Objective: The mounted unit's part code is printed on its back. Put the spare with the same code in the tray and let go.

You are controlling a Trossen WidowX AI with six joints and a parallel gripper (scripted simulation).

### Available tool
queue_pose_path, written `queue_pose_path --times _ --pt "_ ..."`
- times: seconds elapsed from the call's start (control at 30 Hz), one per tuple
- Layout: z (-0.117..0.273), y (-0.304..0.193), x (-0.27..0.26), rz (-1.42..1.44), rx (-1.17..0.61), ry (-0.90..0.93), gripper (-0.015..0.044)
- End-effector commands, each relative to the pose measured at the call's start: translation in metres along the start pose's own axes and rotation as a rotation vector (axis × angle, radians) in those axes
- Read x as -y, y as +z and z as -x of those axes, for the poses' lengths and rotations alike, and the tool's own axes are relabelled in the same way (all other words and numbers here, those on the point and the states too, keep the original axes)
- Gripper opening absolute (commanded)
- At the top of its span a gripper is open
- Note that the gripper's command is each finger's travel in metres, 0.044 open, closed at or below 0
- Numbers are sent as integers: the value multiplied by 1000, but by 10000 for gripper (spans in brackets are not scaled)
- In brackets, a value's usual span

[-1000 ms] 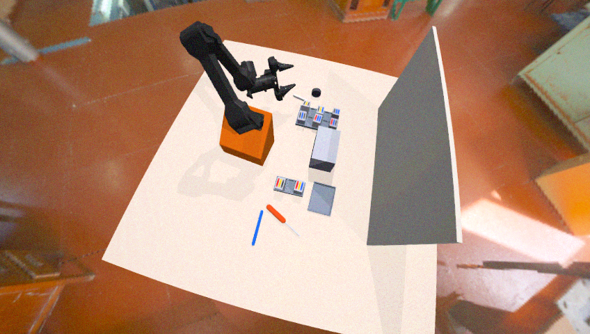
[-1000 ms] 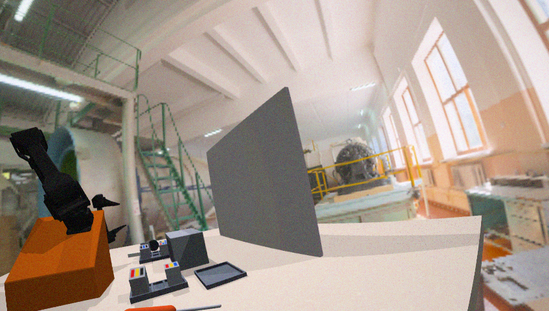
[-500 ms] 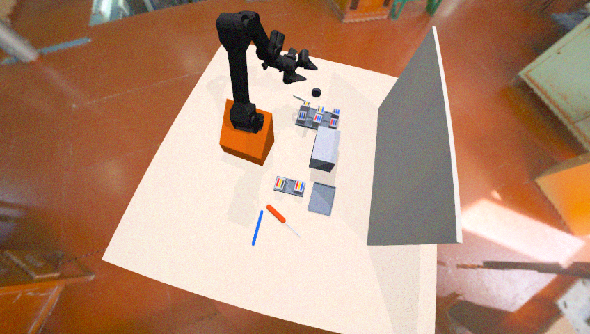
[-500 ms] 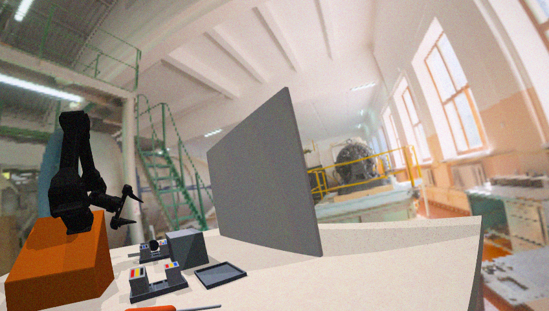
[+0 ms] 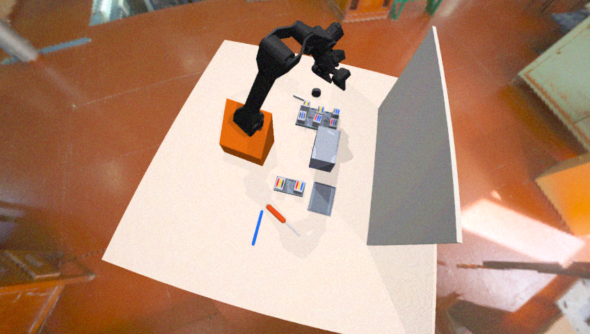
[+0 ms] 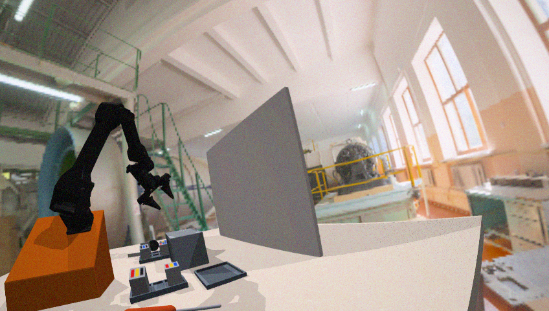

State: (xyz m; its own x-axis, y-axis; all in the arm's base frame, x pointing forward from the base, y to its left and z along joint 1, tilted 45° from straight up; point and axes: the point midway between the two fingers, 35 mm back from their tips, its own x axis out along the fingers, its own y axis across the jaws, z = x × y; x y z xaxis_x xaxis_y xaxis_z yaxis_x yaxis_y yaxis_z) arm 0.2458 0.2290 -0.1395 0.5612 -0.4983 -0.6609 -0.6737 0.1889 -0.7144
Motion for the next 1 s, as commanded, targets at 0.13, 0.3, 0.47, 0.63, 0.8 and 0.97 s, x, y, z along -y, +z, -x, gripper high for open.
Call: queue_pose_path --times 0.13,0.3,0.47,0.63,0.8,0.97 --pt "-34 -22 115 -411 -288 125 440" --pt "-49 -60 179 -636 -460 174 440" --pt "-57 -100 225 -811 -598 202 440" --pt "-57 -100 225 -812 -598 202 440" --pt "-57 -100 225 -812 -598 202 440" --pt "-57 -100 225 -812 -598 202 440"
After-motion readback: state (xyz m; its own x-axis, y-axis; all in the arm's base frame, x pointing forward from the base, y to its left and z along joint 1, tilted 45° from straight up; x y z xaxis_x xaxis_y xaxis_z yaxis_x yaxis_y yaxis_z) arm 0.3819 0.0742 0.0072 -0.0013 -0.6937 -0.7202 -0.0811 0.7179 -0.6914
